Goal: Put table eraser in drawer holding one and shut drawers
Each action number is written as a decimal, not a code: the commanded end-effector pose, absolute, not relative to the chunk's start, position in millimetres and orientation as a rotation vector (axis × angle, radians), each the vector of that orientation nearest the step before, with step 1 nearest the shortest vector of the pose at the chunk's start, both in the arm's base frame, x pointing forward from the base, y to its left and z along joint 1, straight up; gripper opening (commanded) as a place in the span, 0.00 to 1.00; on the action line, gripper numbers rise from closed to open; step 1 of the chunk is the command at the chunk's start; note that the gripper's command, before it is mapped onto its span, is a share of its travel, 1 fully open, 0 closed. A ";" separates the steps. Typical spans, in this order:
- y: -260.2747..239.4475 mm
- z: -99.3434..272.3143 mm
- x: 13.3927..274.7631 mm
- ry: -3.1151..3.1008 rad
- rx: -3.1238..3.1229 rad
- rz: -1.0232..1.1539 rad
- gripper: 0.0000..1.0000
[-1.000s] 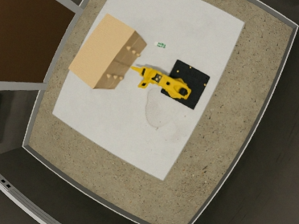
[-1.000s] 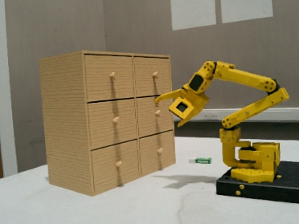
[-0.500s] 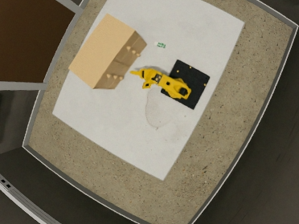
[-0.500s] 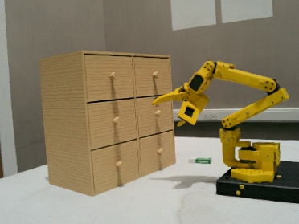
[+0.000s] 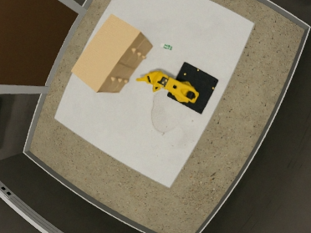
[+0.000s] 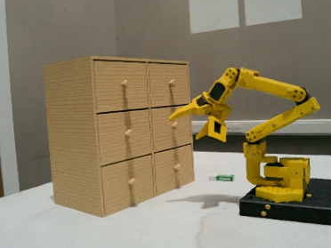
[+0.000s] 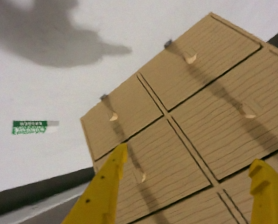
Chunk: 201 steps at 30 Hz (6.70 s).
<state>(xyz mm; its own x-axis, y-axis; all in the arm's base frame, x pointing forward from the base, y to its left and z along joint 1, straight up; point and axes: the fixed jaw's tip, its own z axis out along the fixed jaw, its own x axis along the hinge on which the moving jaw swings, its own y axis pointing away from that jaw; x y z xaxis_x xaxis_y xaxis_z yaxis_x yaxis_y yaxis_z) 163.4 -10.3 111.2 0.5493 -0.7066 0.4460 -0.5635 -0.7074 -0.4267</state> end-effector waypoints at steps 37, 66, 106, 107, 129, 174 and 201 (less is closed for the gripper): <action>-7.3 119.4 170.0 0.045 -2.941 -1.065 0.50; -7.3 119.4 170.0 0.045 -2.941 -1.065 0.50; -73.1 83.1 178.9 0.469 -3.000 -1.266 0.23; -73.1 83.1 178.9 0.469 -3.000 -1.266 0.22; -83.0 51.9 209.8 0.466 -2.997 -1.266 0.21; -84.7 52.8 211.5 0.474 -2.998 -1.266 0.21; -85.9 53.7 211.8 0.481 -2.998 -1.266 0.21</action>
